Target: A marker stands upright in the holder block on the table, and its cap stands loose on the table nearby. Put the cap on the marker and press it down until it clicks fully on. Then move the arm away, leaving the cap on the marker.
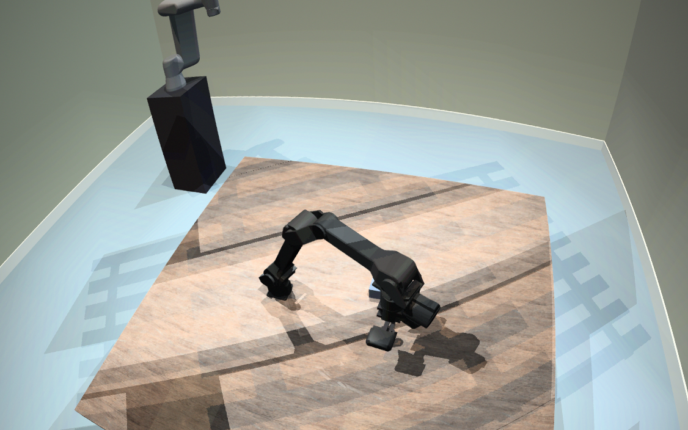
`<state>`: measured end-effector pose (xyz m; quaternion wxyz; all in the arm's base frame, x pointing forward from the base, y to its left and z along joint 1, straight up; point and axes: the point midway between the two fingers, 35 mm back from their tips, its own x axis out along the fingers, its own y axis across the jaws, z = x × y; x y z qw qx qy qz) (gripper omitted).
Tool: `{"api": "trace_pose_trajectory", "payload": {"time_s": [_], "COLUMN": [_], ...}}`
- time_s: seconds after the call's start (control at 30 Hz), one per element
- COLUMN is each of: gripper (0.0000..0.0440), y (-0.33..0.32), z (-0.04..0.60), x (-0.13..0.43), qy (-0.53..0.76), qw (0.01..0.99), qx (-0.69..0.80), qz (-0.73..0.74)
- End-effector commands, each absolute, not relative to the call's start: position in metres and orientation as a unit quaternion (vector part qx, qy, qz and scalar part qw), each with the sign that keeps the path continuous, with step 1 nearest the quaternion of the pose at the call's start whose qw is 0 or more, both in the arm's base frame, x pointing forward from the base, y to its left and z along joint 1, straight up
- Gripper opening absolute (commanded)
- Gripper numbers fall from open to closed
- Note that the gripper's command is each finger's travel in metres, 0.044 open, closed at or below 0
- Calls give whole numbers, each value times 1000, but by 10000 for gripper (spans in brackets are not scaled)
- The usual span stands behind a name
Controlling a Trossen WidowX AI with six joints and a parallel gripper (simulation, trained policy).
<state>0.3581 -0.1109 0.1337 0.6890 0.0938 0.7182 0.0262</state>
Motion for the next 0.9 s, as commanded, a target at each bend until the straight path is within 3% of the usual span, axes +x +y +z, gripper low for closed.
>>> {"api": "trace_pose_trajectory", "payload": {"time_s": [0.0, 0.67, 0.73, 0.87], "gripper": [294, 237, 207, 102], "y": [-112, -110, -110, -110], "z": [125, 68, 66, 71], "x": [360, 356, 356, 355], "qy": [724, 755, 755, 752], "qw": [685, 653, 653, 656], "qx": [79, 3, -5, -19], "qz": [28, 60, 61, 64]}}
